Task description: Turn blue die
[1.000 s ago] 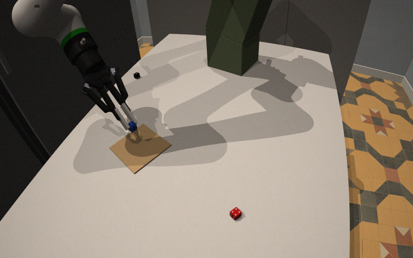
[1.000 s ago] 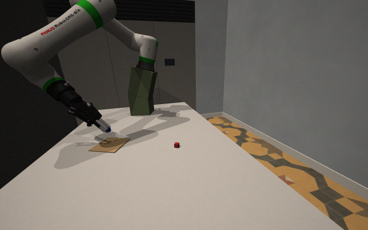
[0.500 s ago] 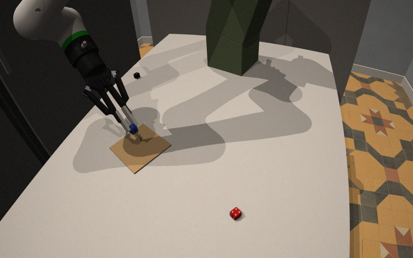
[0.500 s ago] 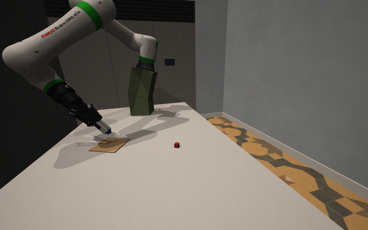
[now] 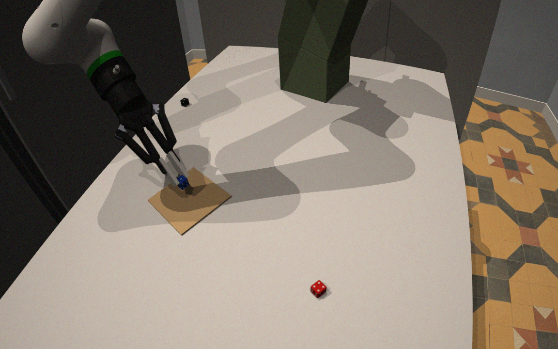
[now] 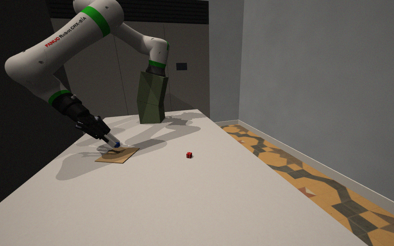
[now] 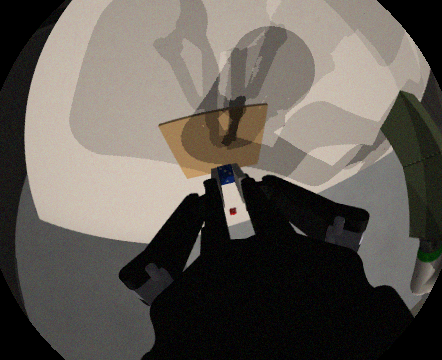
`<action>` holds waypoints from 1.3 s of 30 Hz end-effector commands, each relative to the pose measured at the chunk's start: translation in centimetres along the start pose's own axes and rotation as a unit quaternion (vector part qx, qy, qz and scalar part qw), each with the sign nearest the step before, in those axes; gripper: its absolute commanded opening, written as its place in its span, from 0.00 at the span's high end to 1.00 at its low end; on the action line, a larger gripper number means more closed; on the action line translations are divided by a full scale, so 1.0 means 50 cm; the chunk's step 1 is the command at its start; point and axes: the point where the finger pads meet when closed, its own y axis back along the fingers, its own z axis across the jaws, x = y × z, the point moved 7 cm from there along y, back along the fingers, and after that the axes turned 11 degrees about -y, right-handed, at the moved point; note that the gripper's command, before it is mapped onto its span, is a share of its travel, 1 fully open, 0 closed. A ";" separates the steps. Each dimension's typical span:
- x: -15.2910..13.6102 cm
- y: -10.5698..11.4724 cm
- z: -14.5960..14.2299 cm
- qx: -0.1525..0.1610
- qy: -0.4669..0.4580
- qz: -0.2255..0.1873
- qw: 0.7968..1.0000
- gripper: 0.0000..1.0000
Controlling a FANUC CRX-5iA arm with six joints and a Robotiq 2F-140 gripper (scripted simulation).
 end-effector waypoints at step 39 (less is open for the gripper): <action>0.045 -0.045 -0.009 0.000 0.000 0.000 1.000 0.82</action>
